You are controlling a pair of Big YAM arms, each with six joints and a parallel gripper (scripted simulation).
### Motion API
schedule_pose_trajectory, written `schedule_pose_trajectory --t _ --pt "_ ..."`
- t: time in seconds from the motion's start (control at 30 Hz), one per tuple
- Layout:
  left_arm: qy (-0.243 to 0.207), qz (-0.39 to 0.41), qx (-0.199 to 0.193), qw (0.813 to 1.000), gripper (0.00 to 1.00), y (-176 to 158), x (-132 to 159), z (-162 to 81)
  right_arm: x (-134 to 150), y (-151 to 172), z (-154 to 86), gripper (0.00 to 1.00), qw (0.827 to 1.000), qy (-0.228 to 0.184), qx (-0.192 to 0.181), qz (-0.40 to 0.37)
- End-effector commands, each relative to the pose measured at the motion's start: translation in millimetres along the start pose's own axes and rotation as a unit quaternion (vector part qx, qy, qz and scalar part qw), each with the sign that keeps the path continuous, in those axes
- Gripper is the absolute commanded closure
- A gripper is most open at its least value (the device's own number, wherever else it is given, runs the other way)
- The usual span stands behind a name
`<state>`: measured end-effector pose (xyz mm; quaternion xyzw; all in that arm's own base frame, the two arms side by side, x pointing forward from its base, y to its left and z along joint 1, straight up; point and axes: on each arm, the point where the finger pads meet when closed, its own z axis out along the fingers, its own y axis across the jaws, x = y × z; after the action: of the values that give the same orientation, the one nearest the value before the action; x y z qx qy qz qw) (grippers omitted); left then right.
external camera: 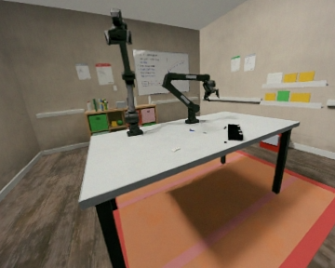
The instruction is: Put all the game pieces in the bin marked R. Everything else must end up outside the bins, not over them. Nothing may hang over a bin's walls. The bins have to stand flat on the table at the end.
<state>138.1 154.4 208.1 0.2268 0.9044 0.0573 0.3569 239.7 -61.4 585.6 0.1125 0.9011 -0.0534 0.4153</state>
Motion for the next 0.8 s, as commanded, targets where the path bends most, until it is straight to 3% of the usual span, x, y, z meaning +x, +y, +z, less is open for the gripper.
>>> schedule_pose_trajectory --t 0.0,0.1,0.2,0.27,0.5,0.77 --pt "0.020 0.001 0.001 1.000 0.00 26 -23 -6 -10 -3 -14 0.00 1.000 -0.011 0.004 0.005" --pt "0.041 -0.041 0.057 0.997 0.00 30 -36 7 -10 -3 -14 0.00 1.000 -0.011 0.004 0.005" --pt "0.059 -0.063 0.083 0.993 0.00 32 -44 14 -10 -3 -14 0.00 1.000 -0.011 0.004 0.005" --pt "0.059 -0.063 0.083 0.993 0.00 32 -44 14 -10 -3 -14 0.00 1.000 -0.011 0.004 0.005" --pt "0.131 -0.120 0.135 0.975 0.00 33 -77 44 -10 -3 -14 0.00 1.000 -0.011 0.004 0.005" --pt "0.189 -0.151 0.148 0.959 0.00 29 -110 73 -10 -3 -14 0.00 1.000 -0.011 0.004 0.005"
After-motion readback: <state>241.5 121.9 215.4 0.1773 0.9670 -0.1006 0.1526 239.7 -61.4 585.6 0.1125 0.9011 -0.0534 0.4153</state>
